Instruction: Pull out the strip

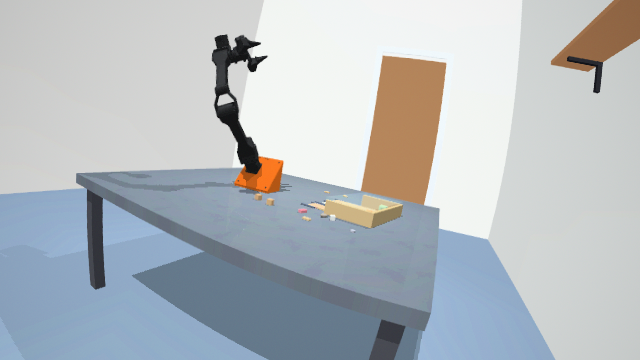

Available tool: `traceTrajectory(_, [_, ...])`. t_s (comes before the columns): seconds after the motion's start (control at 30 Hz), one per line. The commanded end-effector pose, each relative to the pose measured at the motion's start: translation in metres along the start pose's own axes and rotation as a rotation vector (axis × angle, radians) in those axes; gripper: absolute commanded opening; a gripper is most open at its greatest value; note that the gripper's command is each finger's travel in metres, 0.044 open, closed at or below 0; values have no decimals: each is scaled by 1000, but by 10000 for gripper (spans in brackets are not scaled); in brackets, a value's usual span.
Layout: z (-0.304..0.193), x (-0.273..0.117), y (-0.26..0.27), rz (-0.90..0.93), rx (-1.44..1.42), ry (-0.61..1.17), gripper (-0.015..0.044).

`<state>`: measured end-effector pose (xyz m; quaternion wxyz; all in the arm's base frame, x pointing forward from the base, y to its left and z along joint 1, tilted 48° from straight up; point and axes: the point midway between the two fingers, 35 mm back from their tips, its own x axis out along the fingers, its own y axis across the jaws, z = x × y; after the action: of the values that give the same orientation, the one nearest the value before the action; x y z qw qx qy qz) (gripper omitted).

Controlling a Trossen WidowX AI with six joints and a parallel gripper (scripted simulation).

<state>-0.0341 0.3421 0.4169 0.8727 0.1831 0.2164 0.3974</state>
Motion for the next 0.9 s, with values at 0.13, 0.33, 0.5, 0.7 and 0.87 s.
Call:
traceTrajectory(0.13, [-11,95,-87,-308,-252,-82,400])
traceTrajectory(0.33, [-12,144,-180,-555,-420,-80,400])
traceTrajectory(0.5, [-13,163,-268,-763,-542,-33,400])
traceTrajectory(0.7, [-18,157,-376,-1005,-662,76,400])
traceTrajectory(0.87, [-29,126,-461,-1196,-737,212,400])
